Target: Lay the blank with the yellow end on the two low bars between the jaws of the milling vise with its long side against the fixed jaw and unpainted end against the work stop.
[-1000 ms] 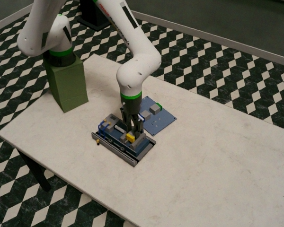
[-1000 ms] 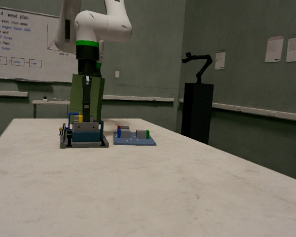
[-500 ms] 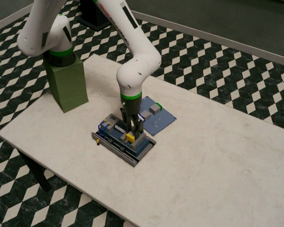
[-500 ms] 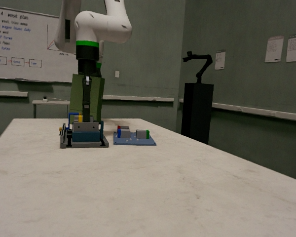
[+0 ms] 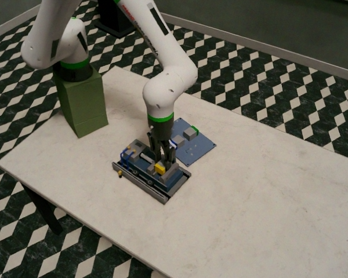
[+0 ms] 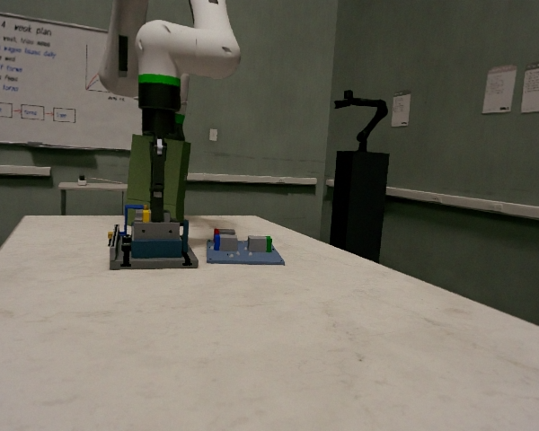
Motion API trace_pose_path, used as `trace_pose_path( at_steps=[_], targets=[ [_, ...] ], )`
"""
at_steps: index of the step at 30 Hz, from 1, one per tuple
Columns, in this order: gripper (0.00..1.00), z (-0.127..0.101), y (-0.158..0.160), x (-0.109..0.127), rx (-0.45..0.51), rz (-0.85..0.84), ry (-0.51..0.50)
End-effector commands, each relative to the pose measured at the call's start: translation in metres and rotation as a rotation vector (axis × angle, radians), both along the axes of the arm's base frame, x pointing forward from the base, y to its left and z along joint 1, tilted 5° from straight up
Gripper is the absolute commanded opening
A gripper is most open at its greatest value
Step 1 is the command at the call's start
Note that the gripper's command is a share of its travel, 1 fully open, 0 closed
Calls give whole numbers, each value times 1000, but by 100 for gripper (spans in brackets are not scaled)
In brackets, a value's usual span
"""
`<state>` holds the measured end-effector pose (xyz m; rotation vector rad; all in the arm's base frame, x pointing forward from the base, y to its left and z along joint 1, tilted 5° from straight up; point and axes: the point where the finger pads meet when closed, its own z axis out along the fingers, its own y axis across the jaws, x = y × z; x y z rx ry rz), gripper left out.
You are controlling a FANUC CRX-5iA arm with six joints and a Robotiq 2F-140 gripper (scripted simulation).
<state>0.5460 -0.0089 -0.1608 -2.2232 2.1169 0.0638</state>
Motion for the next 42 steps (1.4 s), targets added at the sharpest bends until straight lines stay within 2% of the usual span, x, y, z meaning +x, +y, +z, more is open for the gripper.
trace_pose_path(
  at_steps=[1,22,23,42],
  targets=[
    [10,1,0,1,0,0,-2],
    [10,0,0,1,0,0,-2],
    [100,0,0,1,0,0,-2],
    [100,0,0,1,0,0,-2]
  ],
)
